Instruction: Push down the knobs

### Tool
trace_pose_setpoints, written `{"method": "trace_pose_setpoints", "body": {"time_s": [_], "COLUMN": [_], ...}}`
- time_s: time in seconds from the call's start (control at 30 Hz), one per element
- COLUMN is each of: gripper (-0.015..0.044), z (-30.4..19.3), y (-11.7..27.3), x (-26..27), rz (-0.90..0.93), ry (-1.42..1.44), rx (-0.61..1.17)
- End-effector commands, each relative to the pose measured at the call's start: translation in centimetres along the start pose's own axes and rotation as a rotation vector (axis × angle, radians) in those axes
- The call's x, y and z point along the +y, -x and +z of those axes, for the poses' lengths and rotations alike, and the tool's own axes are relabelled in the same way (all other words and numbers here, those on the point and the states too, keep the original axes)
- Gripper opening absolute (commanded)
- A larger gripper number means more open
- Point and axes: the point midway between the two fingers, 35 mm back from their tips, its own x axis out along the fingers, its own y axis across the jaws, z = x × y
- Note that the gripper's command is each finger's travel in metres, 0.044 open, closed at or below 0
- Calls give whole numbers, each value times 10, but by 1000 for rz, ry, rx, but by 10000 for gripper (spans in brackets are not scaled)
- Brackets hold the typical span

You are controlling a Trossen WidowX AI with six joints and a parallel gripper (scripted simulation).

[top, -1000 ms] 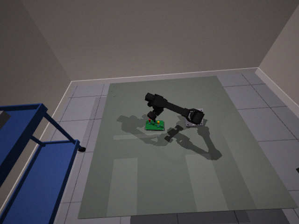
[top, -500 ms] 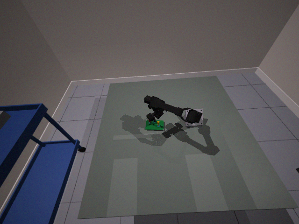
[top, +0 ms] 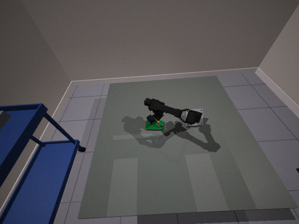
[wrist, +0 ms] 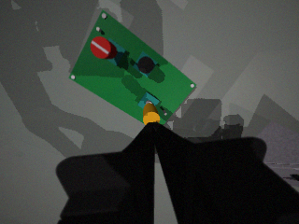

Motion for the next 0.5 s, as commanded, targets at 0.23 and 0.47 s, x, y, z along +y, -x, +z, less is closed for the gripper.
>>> {"method": "trace_pose_setpoints", "body": {"time_s": [0.23, 0.47], "gripper": [0, 0], "z": [-1, -1], "y": [-14, -13], "x": [0, 0], "rz": [2, 2], "ry": [-3, -3], "rx": [5, 5]}}
